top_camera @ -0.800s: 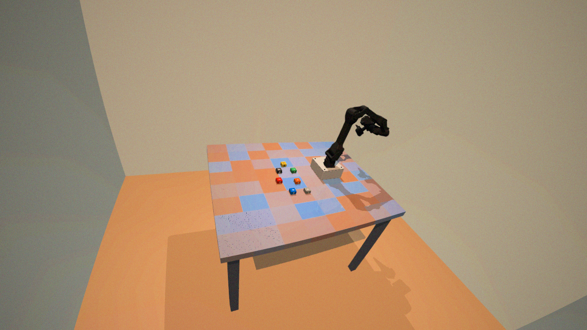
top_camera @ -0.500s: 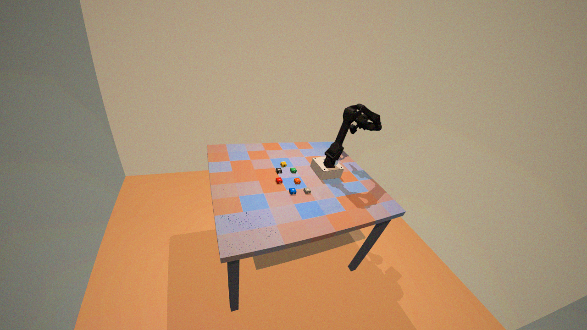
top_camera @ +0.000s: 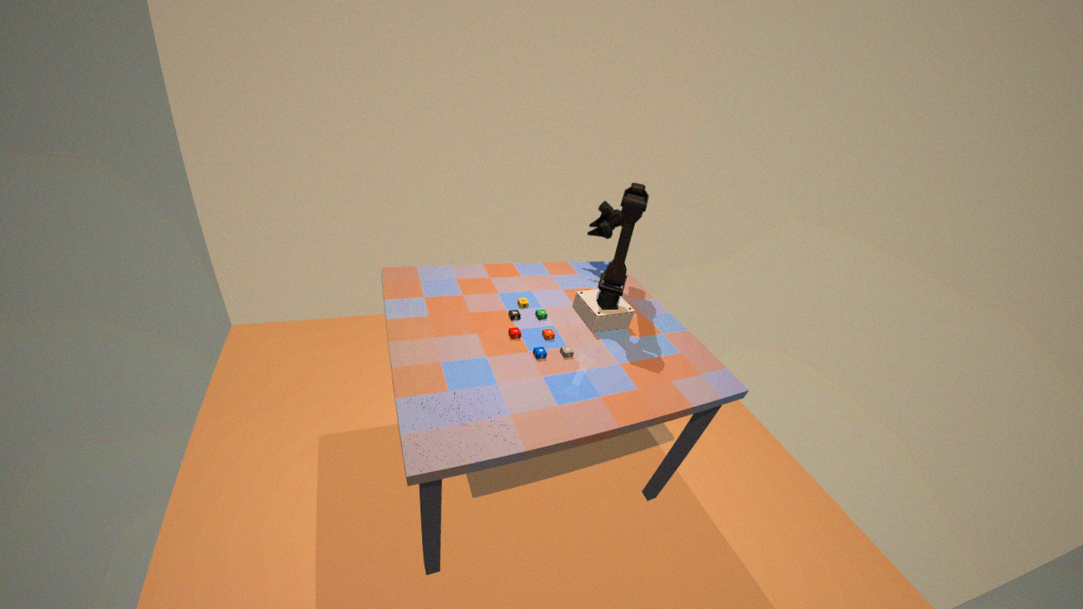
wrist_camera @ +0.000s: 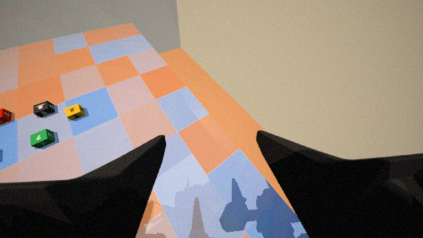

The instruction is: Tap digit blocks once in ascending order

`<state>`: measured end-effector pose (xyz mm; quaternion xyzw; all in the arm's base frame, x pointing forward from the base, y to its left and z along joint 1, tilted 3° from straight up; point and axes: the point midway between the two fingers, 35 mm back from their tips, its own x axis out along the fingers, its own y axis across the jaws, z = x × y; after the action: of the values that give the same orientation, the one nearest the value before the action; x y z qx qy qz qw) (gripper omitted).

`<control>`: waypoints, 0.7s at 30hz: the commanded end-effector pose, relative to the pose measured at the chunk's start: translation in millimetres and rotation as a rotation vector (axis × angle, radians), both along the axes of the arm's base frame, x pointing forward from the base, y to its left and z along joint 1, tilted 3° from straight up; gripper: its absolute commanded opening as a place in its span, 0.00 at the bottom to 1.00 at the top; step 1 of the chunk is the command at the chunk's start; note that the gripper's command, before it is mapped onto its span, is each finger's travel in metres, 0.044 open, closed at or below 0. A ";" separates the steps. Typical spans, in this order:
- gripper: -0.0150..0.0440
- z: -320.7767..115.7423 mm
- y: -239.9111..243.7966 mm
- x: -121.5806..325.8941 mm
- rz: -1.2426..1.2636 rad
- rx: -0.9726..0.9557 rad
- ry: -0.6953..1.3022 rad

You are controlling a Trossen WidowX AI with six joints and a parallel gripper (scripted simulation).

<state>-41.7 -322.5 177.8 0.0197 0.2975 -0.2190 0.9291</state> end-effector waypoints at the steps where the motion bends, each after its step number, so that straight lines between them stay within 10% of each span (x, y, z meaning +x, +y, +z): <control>1: 0.93 -13.8 3.3 51.2 0.104 0.134 0.053; 21: 0.93 -60.3 113.5 264.6 0.446 0.405 0.624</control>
<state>201.6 -235.1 123.8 0.0849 0.5620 0.0447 0.8216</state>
